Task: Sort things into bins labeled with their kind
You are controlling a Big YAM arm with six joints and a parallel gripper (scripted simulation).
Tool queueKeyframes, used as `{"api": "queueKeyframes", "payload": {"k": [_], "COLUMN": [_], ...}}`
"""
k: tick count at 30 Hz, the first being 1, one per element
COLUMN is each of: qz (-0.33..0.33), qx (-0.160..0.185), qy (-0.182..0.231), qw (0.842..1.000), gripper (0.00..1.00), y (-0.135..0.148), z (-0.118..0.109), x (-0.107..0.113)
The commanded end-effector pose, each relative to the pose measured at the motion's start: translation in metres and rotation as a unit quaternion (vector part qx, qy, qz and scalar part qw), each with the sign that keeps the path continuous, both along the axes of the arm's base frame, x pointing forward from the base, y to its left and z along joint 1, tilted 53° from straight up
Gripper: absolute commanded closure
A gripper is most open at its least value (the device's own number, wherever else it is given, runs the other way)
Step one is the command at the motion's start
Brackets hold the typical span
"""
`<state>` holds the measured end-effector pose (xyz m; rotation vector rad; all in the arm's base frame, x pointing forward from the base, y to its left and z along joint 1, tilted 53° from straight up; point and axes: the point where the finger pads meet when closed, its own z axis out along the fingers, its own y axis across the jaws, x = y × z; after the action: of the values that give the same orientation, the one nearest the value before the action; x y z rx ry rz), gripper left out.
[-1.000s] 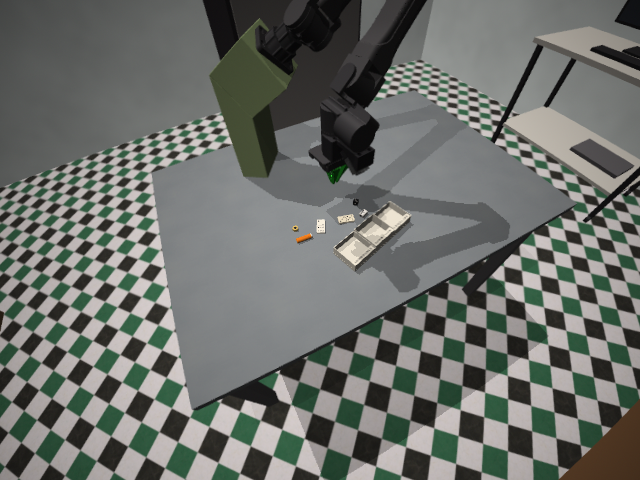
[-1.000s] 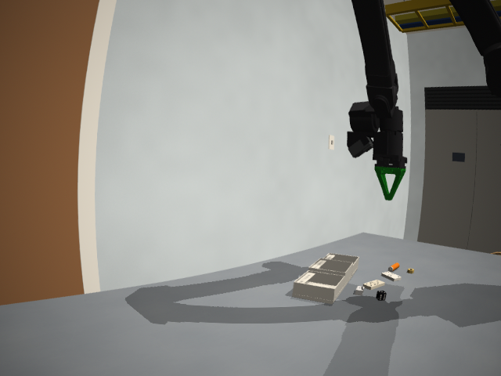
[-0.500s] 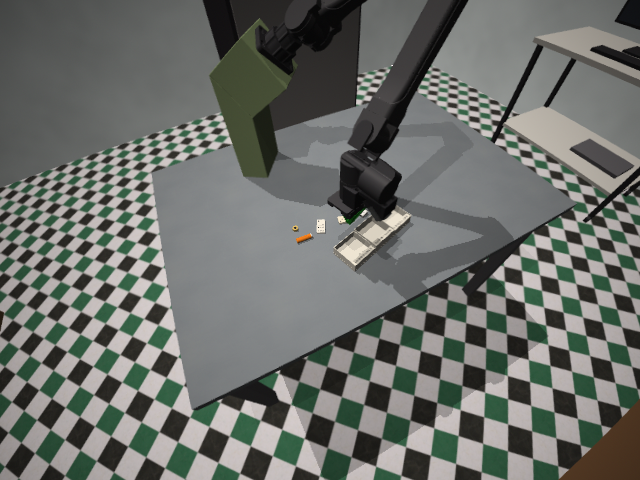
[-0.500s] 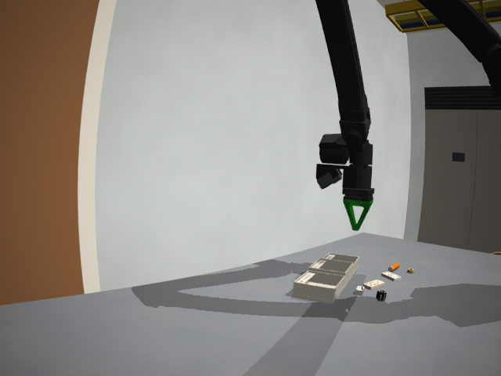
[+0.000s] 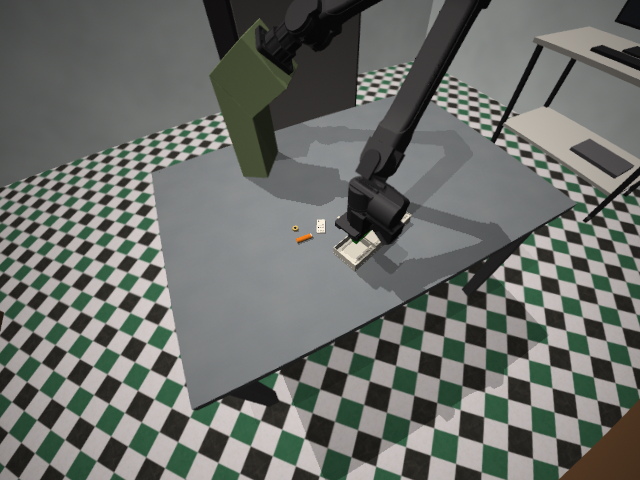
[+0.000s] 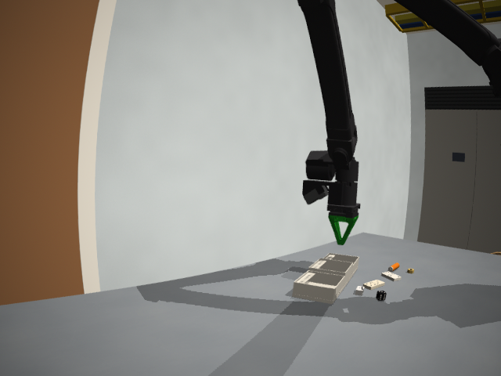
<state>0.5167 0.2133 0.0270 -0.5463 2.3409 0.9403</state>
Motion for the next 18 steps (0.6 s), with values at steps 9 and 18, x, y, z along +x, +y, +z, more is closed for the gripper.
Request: {"api": "queueKeyframes", "payload": {"k": [9, 18], "qz": [-0.001, -0.001], "qx": [0.004, 0.004], "qy": [-0.002, -0.002], "qw": [1.0, 1.0], "gripper": [0.92, 0.92], "y": [0.024, 0.038], "z": [-0.014, -0.025], "x": [0.011, 0.017]}}
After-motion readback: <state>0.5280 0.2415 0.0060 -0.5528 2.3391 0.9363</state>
